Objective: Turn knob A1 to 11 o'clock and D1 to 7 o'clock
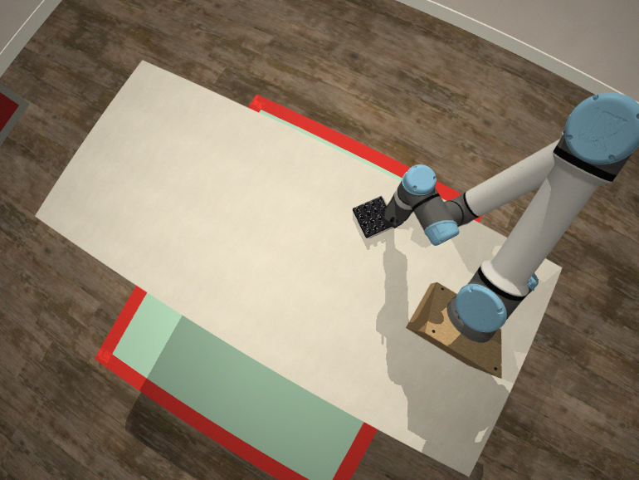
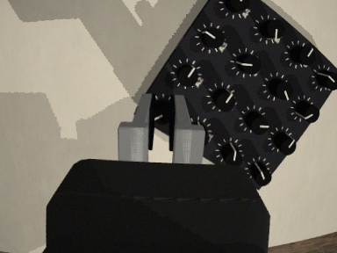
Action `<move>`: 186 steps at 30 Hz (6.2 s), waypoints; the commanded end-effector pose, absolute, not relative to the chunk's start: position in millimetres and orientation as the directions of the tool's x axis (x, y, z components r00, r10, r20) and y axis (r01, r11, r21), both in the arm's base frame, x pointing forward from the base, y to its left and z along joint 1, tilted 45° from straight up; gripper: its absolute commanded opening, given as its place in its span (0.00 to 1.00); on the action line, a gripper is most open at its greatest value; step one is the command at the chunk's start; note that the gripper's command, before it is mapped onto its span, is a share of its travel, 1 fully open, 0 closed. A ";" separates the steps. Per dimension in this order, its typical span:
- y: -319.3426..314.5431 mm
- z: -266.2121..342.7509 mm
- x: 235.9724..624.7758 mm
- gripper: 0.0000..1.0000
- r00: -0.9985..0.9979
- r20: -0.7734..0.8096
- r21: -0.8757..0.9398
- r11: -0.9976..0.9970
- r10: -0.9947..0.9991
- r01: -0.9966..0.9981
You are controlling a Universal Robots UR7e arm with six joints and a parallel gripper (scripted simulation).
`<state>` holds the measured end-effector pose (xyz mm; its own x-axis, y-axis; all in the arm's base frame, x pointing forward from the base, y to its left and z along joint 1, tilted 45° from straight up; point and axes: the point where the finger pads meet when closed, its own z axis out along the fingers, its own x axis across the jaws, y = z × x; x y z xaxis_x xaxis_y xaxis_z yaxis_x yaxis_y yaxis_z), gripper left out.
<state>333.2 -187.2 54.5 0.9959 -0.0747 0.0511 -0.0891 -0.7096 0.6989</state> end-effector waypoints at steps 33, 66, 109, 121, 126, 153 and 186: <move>-187.0 54.8 333.5 0.30 0.836 0.373 0.595 -0.588 -0.402 -0.548; -187.0 54.8 333.5 0.46 0.813 0.397 0.579 -0.571 -0.426 -0.582; -161.3 80.9 334.3 0.46 0.813 0.397 0.579 -0.571 -0.426 -0.582; -160.4 81.9 334.3 0.46 0.813 0.397 0.579 -0.571 -0.426 -0.582; -160.9 82.8 335.9 0.46 0.813 0.398 0.579 -0.571 -0.426 -0.583; -180.6 128.0 399.7 0.46 0.787 0.422 0.561 -0.552 -0.450 -0.617; -182.4 126.2 399.7 0.46 0.787 0.422 0.561 -0.552 -0.450 -0.617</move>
